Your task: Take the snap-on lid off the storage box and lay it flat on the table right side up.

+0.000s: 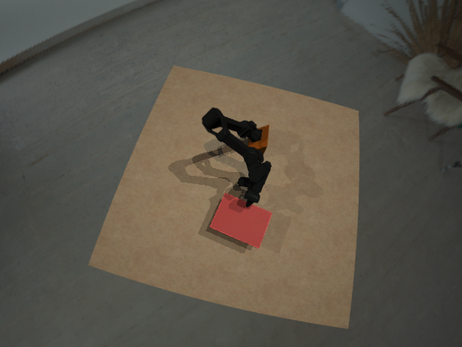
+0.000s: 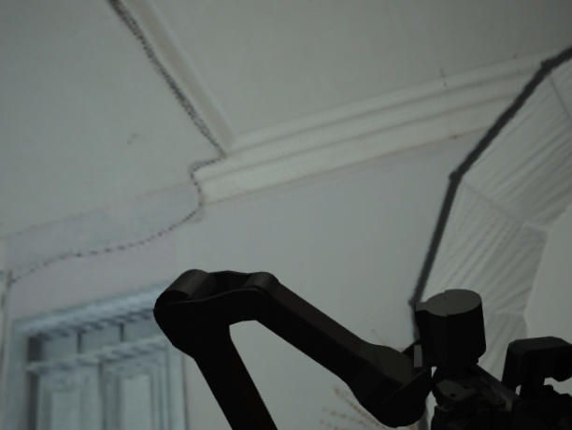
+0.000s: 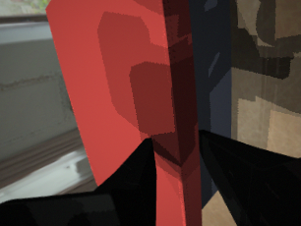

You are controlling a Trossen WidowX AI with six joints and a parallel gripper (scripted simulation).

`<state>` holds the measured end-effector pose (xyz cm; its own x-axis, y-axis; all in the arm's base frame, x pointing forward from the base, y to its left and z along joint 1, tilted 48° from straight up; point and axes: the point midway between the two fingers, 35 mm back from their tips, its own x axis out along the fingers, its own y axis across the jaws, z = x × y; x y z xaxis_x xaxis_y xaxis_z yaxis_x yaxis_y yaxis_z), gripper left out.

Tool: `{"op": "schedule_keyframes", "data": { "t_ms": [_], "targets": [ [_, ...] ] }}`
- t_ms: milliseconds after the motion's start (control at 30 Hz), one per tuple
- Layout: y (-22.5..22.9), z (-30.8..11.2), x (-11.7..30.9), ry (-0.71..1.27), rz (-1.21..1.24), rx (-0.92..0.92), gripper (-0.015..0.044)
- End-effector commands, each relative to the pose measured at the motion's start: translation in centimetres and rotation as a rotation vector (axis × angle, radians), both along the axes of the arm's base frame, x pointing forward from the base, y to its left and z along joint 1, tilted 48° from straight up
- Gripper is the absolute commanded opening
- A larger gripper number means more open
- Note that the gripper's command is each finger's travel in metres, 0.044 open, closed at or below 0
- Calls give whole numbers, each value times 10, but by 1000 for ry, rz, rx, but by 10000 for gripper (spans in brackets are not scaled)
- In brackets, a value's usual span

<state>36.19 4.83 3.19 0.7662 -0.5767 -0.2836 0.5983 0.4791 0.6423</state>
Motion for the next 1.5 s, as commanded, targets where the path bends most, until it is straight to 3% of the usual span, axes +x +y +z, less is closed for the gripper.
{"op": "schedule_keyframes", "data": {
  "t_ms": [0,1467],
  "targets": [
    [5,4,-1,-10,7,0,0],
    [12,10,-2,-10,7,0,0]
  ]
}}
